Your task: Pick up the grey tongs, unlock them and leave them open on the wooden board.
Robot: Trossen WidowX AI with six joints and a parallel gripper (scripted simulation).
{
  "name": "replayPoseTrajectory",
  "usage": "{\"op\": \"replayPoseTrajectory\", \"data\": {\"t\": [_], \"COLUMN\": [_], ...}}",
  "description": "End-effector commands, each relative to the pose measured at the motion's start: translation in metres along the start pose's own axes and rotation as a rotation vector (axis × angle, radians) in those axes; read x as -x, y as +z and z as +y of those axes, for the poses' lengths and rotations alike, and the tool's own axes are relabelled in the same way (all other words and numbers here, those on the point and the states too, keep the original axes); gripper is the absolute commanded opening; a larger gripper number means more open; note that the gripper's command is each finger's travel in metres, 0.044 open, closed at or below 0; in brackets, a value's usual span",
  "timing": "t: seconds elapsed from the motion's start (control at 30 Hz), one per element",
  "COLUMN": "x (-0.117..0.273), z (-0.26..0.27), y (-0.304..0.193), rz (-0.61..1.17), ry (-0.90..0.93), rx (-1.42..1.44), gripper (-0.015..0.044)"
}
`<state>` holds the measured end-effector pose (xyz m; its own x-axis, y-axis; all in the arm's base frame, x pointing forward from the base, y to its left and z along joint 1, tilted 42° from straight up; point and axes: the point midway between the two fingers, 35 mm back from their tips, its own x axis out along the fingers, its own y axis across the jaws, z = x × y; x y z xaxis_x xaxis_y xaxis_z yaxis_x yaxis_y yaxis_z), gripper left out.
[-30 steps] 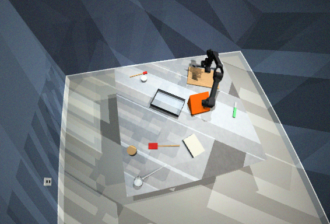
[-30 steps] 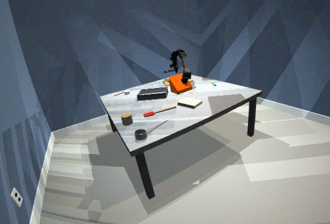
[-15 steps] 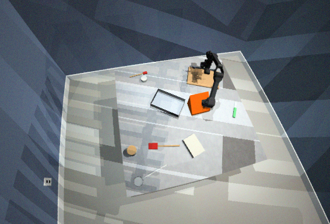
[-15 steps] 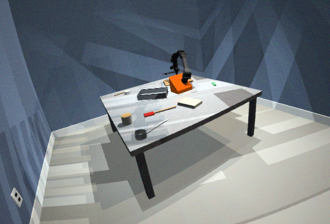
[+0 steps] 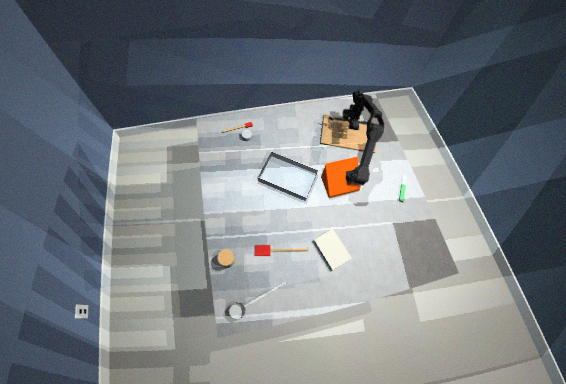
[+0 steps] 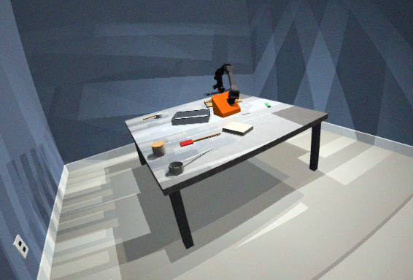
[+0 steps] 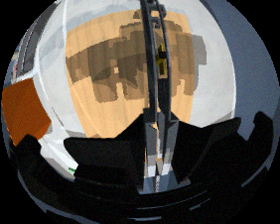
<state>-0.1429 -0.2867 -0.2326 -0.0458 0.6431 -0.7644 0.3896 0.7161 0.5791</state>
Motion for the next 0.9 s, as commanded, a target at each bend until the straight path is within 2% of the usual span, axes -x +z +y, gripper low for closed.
{"op": "replayPoseTrajectory", "data": {"t": [0.0,0.4,0.87], "x": [-0.006,-0.018,-0.017], "z": [0.001,0.003,0.004], "y": [0.000,0.000,0.000], "rz": [0.002,0.002,0.001], "ry": [-0.001,0.000,0.003], "rx": [0.005,0.005,0.001], "gripper": [-0.0150,-0.0150,0.0217]}}
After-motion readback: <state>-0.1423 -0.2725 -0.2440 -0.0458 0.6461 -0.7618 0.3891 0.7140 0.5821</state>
